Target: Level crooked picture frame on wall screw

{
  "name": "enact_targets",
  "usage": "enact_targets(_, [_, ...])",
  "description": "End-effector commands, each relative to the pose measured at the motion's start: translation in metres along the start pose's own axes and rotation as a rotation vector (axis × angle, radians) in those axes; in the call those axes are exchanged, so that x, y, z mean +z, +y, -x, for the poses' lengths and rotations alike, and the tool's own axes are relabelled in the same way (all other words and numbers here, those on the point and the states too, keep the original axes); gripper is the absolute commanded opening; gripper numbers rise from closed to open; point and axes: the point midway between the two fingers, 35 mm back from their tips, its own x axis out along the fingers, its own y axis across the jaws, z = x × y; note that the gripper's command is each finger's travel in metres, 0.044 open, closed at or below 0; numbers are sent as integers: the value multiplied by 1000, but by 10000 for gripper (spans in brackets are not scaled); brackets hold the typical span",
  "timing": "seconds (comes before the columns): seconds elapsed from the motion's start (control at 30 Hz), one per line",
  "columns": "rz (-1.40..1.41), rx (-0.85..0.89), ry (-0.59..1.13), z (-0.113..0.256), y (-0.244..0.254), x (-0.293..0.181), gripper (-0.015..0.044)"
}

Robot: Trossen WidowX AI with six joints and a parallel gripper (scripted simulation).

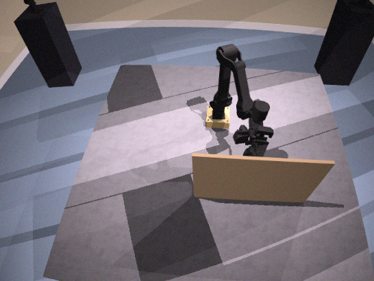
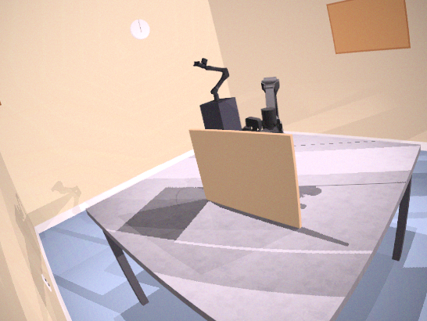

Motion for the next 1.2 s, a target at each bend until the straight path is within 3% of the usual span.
enact_targets(0.0, [0, 11, 4, 0, 2, 0, 0])
enact_targets(1.17, [-4, 7, 0, 0, -8, 0, 0])
